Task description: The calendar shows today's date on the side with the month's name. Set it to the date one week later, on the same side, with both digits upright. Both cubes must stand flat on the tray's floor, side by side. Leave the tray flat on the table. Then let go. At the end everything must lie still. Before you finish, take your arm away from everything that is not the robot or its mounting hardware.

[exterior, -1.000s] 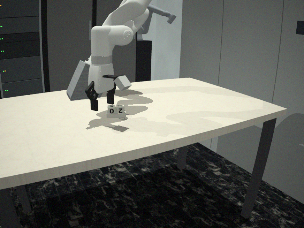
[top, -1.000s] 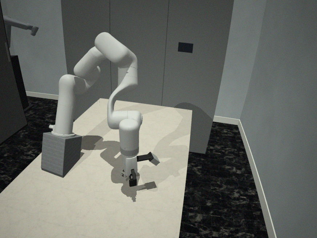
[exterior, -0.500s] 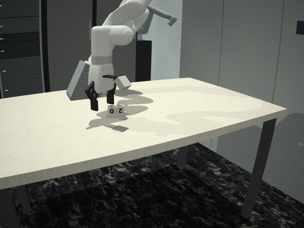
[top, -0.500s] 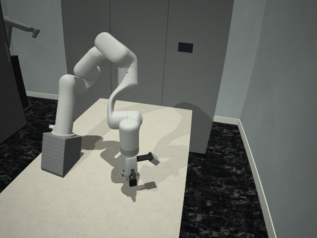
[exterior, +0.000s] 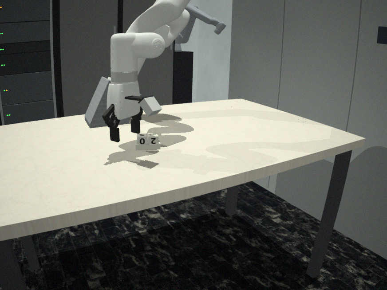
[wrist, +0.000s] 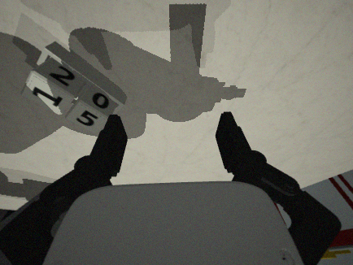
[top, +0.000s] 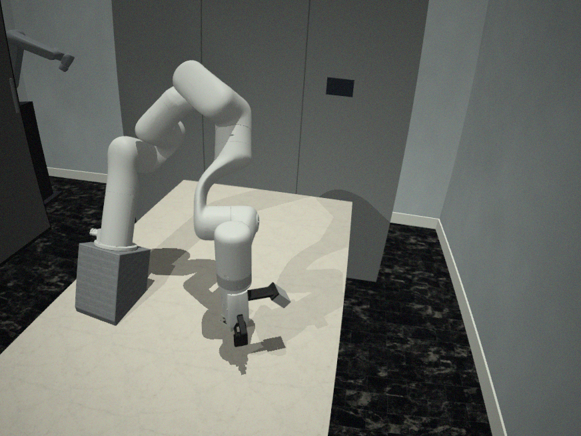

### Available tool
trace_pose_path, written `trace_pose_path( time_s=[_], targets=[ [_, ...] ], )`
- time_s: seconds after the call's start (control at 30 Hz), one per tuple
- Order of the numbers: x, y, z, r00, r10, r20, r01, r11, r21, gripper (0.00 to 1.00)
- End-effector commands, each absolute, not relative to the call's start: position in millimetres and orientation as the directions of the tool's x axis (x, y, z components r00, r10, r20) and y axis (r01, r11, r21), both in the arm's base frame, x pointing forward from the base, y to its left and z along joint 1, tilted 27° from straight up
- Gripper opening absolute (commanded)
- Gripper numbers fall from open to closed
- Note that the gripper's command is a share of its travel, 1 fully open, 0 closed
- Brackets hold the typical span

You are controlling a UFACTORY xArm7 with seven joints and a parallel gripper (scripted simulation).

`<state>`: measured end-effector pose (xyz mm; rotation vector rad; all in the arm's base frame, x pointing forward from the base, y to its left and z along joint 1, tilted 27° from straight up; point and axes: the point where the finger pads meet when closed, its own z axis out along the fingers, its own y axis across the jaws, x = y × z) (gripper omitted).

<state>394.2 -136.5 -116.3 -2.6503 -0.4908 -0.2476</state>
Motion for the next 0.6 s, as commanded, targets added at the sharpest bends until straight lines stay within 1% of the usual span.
trace_pose_path(
  time_s=[0.0, 0.27, 0.57],
  targets=[
    [394, -144, -119, 0.921, 0.300, 0.250, 0.378, -0.845, -0.378, 1.00],
    [391, -154, -125, 0.921, 0.300, 0.250, 0.378, -0.845, -0.378, 1.00],
    [392, -149, -135, 0.921, 0.300, 0.250, 0.378, -0.845, -0.378, 1.00]
  ],
)
